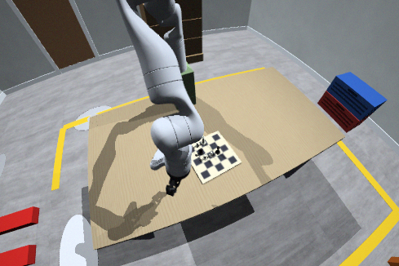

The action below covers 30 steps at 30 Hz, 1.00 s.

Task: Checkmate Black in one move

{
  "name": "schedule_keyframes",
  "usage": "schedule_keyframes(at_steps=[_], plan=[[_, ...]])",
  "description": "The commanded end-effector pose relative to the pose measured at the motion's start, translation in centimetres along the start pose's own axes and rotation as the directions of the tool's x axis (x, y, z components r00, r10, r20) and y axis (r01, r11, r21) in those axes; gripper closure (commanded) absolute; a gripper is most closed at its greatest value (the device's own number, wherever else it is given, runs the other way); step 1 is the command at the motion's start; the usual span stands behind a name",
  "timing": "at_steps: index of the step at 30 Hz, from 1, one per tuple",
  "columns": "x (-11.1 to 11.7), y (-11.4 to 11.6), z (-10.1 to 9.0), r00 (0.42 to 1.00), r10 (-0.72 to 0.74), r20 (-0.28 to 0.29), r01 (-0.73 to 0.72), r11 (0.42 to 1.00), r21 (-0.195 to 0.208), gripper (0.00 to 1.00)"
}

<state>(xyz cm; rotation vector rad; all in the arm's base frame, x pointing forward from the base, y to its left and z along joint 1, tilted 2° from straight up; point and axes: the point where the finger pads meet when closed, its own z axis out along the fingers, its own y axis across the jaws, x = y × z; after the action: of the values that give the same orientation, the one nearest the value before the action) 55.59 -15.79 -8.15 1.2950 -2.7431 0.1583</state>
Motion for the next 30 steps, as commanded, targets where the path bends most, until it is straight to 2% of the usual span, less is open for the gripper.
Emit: schedule_keyframes(at_steps=[1,4,8,11,15,19,21,25,30], plan=[[0.1,0.0,0.3,0.999,0.042,-0.007,-0.042,0.999,-0.019,0.0],[0.2,0.1,0.5,0.998,0.066,-0.011,-0.066,0.997,-0.029,0.0],[0.5,0.4,1.1,0.982,0.185,-0.037,-0.187,0.979,-0.082,0.0],[0.9,0.7,1.8,0.952,0.297,-0.069,-0.304,0.944,-0.13,0.0],[1.6,1.1,2.8,0.873,0.47,-0.132,-0.488,0.85,-0.2,0.0],[2.3,1.7,4.0,0.744,0.632,-0.217,-0.668,0.698,-0.258,0.0],[2.3,1.7,4.0,0.744,0.632,-0.217,-0.668,0.698,-0.258,0.0],[3.0,2.2,5.2,0.58,0.752,-0.312,-0.812,0.504,-0.294,0.0],[3.9,2.9,6.7,0.35,0.832,-0.43,-0.924,0.232,-0.303,0.0]])
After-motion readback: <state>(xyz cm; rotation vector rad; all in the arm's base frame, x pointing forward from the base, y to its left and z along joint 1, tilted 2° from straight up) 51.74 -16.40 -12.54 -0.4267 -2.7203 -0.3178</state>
